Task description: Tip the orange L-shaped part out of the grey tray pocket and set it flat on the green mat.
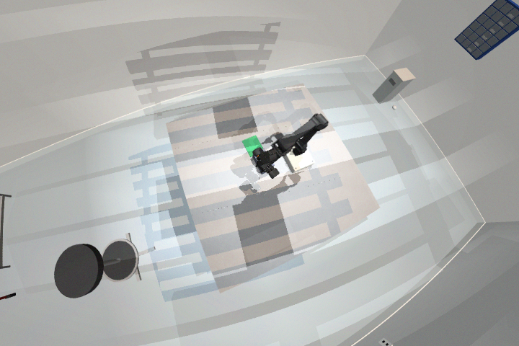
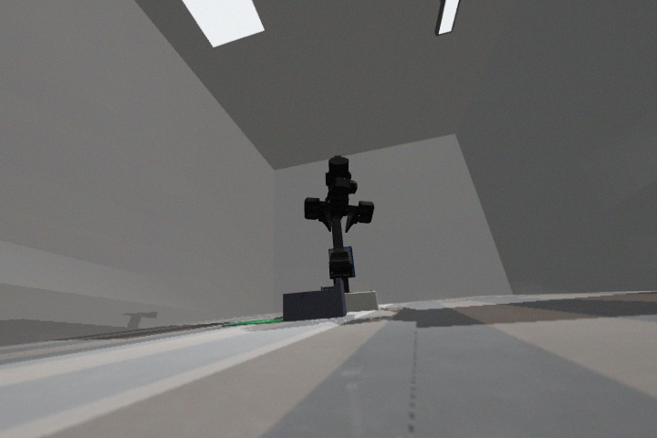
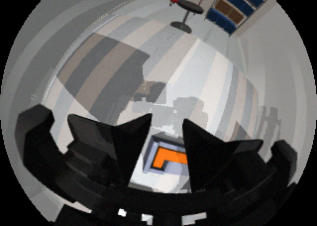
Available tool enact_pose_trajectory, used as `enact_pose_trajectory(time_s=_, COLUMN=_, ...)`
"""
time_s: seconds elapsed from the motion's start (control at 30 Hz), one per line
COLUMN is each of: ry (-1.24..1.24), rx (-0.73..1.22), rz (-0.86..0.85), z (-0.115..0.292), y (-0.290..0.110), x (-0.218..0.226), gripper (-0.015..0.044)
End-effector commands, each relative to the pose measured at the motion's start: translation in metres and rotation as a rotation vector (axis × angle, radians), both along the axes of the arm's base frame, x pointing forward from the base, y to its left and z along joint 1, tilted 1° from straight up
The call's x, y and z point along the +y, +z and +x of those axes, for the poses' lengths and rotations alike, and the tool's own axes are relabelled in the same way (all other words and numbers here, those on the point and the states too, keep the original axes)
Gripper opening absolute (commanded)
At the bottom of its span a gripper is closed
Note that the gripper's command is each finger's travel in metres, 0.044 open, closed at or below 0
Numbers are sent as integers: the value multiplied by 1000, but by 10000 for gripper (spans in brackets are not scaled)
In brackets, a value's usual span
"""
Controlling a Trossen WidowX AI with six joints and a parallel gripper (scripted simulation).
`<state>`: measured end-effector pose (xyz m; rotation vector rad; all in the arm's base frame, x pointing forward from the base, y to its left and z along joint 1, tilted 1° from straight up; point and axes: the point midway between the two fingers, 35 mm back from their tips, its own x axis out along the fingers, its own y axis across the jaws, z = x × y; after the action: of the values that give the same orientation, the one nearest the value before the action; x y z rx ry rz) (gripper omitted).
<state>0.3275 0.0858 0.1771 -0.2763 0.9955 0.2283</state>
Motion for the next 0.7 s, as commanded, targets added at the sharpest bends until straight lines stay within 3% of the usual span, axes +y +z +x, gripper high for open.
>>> enact_pose_trajectory(time_s=0.0, ry=-177, rx=482, rz=18, z=-61, y=-47, x=-30, gripper=180)
enact_pose_trajectory(time_s=0.37, ry=-201, rx=540, rz=19, z=-69, y=-53, x=-32, gripper=180)
enact_pose_trajectory(time_s=0.67, ry=-201, rx=540, rz=19, z=-68, y=-125, x=-31, gripper=180)
